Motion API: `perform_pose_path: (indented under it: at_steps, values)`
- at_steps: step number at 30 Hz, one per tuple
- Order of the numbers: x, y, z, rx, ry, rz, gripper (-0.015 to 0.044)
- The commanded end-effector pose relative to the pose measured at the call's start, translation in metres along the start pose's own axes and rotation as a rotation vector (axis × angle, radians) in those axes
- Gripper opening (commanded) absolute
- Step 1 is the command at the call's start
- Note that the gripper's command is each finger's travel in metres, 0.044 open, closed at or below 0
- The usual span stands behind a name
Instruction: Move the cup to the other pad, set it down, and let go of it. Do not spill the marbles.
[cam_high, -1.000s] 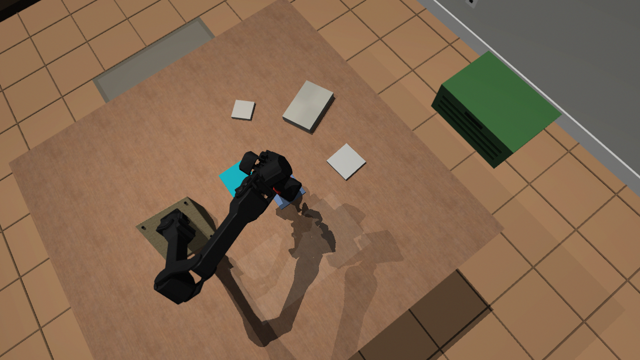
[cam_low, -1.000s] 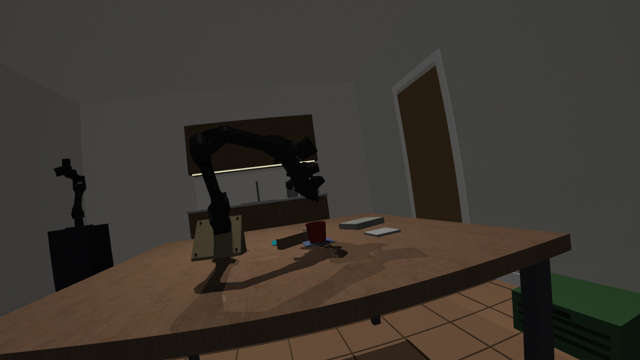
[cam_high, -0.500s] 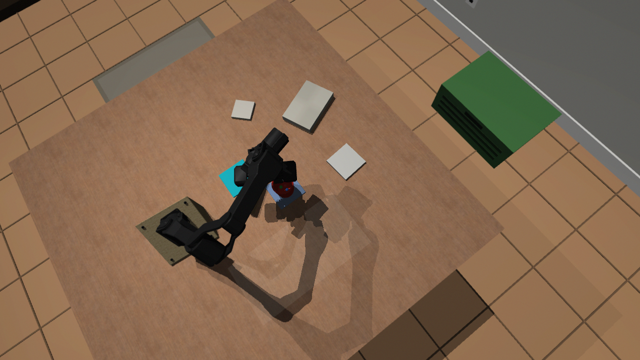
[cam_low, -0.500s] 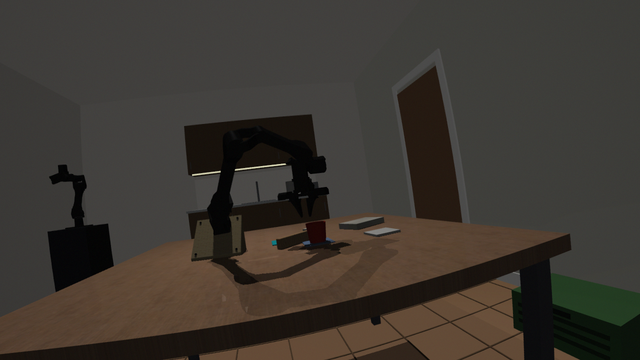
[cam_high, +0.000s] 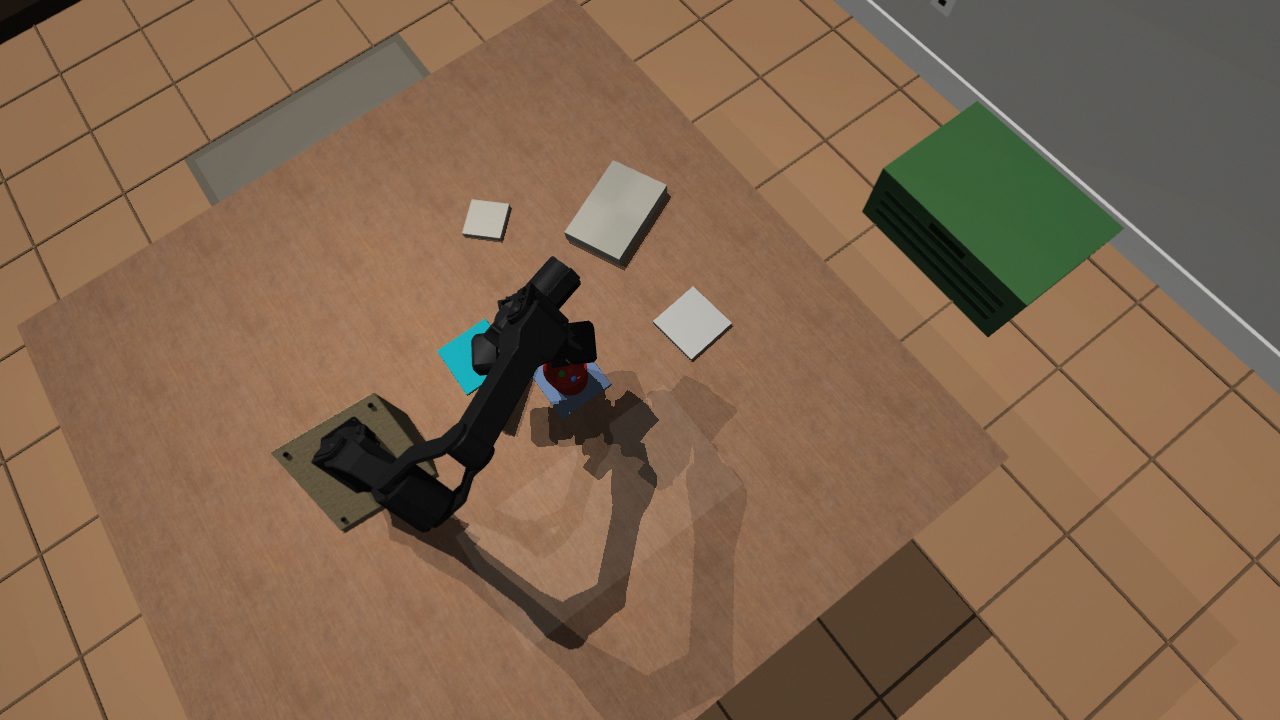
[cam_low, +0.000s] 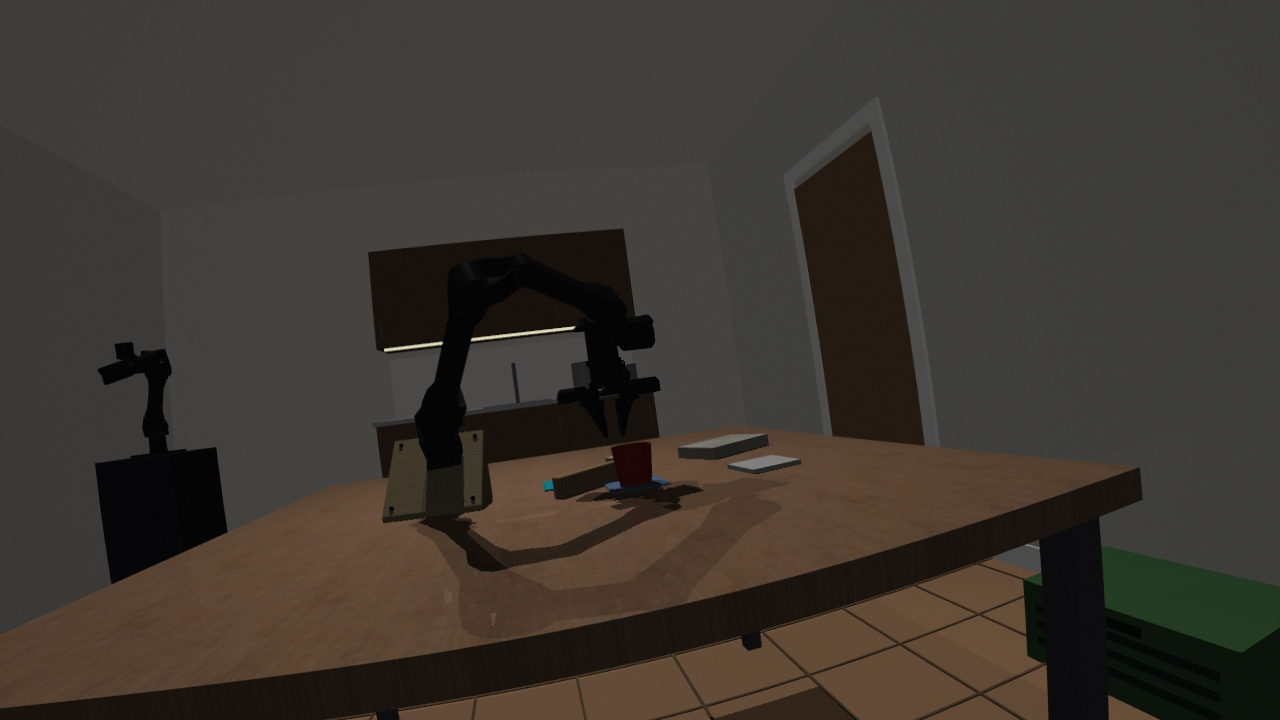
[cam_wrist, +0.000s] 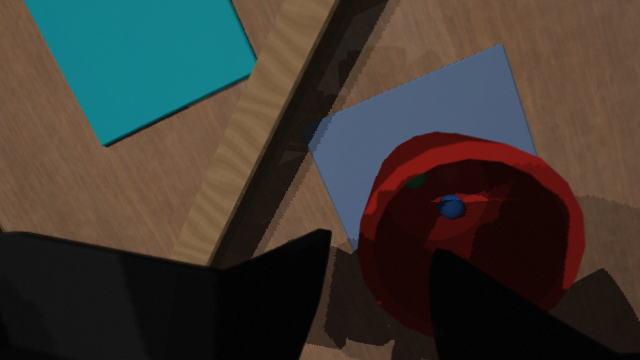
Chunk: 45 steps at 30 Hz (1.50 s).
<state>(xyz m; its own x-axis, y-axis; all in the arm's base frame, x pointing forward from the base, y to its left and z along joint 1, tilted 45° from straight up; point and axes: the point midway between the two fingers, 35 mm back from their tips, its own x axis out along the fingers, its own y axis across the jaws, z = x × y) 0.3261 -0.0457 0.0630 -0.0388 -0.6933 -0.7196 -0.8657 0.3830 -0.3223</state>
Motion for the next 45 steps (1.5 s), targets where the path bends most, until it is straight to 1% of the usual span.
perform_pose_path:
  at_steps: [1, 28, 37, 42, 45]
  values:
    - [0.009, 0.001, -0.001, -0.008, 0.009, 0.003, 0.0148]
    - [0.053, 0.002, -0.003, -0.008, 0.012, 0.001, 0.0148]
    - [0.055, 0.002, -0.003, -0.008, 0.012, 0.001, 0.0148]
    - [0.053, 0.0, -0.002, 0.0, 0.006, 0.001, 0.0017]
    - [0.053, 0.0, -0.002, 0.0, 0.006, 0.001, 0.0]
